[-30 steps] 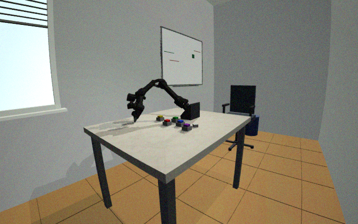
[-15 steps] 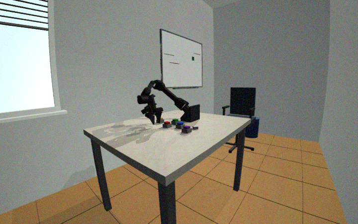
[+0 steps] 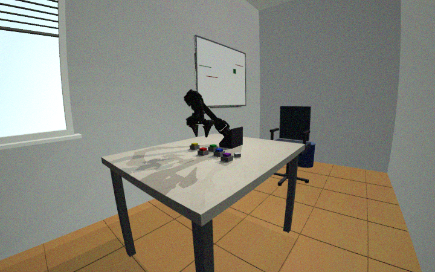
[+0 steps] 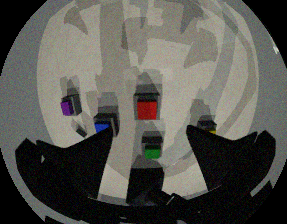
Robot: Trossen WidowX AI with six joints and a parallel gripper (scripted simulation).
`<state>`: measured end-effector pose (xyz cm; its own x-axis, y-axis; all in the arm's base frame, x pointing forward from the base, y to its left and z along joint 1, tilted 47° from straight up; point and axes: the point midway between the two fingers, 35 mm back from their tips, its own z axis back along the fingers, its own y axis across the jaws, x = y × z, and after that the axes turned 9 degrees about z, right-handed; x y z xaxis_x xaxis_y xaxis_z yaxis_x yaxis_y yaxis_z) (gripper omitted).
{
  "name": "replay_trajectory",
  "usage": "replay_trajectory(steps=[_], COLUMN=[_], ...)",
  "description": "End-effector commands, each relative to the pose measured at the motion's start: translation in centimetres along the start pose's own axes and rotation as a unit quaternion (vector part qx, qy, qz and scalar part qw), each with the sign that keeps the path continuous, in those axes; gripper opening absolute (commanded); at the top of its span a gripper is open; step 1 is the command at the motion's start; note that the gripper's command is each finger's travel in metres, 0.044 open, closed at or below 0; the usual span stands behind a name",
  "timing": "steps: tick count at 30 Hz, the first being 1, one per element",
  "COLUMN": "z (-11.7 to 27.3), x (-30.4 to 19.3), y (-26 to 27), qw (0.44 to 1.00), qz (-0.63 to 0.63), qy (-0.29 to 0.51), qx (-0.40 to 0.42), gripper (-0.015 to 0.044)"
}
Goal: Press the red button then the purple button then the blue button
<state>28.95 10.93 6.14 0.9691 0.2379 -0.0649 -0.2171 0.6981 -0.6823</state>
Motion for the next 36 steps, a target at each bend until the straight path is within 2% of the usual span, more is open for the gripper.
replay_trajectory(steps=[1, 5, 7, 11, 19, 20, 36], z=[1.6, 1.6, 0.6, -4.3, -4.5, -4.5, -5.1], x=[-0.6, -0.6, -0.5, -0.5, -0.5, -0.5, -0.5], y=[0.9, 0.9, 0.8, 0.5, 0.5, 0.5, 0.4], qw=[1.0, 1.0, 1.0, 0.999, 0.999, 0.999, 0.999], qz=[0.007, 0.007, 0.007, 0.007, 0.007, 0.007, 0.007], qy=[-0.011, -0.011, -0.012, -0.012, -0.012, -0.012, -0.012], qx=[-0.029, -0.029, -0.028, -0.029, -0.03, -0.03, -0.029], gripper=[0.04, 0.04, 0.0348, 0.0242, 0.0032, 0.002, 0.002])
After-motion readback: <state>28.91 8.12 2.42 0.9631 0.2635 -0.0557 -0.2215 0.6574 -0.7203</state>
